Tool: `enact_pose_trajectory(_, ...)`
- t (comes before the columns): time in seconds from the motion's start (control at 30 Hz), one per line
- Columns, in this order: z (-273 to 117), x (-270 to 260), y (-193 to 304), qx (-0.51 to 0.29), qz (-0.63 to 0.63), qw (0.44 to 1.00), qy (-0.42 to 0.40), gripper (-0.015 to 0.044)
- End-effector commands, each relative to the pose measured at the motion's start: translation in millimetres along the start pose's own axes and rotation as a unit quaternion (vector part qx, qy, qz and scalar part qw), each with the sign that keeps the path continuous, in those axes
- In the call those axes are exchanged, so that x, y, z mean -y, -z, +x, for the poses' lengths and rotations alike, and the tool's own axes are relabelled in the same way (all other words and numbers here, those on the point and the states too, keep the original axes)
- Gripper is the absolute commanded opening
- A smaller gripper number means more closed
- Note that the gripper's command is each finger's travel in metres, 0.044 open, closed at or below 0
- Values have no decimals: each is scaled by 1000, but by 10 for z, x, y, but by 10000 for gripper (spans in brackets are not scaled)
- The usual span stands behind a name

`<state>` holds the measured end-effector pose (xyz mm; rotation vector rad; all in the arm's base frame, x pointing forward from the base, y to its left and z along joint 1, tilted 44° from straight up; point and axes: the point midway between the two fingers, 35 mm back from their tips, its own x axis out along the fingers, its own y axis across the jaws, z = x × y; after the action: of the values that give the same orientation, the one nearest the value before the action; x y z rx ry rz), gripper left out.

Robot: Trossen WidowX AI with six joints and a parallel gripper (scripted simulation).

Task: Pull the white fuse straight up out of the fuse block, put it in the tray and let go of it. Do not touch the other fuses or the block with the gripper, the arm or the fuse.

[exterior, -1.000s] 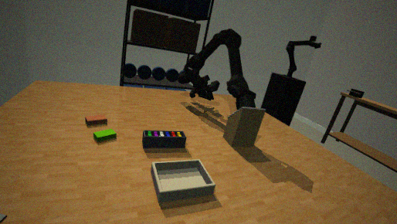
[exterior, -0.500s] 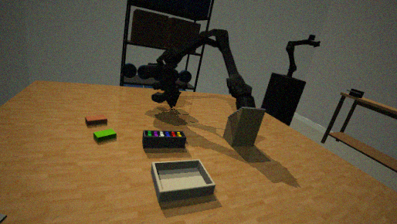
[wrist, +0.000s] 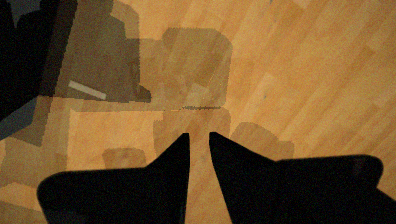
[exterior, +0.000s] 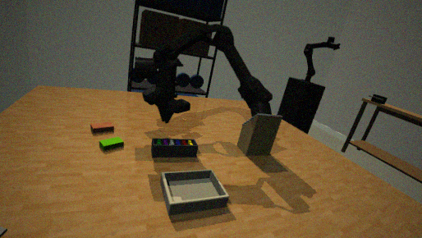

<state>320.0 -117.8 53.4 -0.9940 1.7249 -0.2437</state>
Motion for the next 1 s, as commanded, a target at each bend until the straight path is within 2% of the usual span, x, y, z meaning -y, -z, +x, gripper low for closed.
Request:
enact_pose_trajectory(0.0,-165,-592,-354,22,-256,966,3,70)
enact_pose_trajectory(0.13,-338,-1080,-575,35,-442,896,21,70)
enact_pose_trajectory(0.2,-387,-1234,-623,37,-495,868,28,70)
enact_pose_trajectory(0.97,-262,-1295,-653,37,-501,864,28,70)
